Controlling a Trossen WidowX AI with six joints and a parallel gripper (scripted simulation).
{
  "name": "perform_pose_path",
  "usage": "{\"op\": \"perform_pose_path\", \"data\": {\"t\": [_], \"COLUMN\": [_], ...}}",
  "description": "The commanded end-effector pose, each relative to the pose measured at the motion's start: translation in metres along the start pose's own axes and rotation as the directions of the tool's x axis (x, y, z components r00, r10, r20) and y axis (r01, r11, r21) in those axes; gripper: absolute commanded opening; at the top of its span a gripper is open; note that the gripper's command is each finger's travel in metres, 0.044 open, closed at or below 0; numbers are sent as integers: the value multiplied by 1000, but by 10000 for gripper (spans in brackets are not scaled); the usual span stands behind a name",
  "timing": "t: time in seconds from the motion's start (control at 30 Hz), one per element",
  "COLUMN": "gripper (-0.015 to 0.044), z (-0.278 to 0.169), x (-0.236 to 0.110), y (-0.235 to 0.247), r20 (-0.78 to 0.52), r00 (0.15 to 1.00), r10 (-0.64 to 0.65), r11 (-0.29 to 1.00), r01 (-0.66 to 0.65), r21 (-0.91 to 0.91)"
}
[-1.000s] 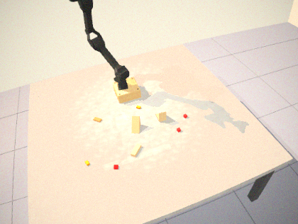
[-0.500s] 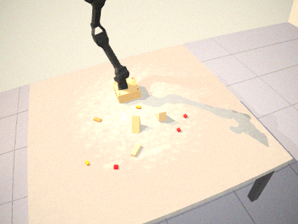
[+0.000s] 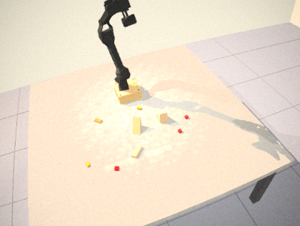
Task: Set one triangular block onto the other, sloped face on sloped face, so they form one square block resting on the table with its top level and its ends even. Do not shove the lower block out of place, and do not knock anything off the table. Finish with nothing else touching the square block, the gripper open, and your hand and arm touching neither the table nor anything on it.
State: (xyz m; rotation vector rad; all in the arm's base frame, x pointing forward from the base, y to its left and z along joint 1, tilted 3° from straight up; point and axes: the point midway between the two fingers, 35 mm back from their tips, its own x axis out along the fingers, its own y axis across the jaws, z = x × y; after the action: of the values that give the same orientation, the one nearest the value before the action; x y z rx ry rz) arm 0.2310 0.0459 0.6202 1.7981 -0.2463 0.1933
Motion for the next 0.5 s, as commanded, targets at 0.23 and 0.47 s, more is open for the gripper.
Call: {"op": "perform_pose_path", "data": {"t": [0.23,0.47], "gripper": [440,440], "z": [-56,-68], "x": [67,79], "y": [-159,-281], "r20": [-61,-22], "r00": [892,666], "r10": [-449,-746], "r11": [758,388], "r01": [344,408], "r21": [-554,-826]}}
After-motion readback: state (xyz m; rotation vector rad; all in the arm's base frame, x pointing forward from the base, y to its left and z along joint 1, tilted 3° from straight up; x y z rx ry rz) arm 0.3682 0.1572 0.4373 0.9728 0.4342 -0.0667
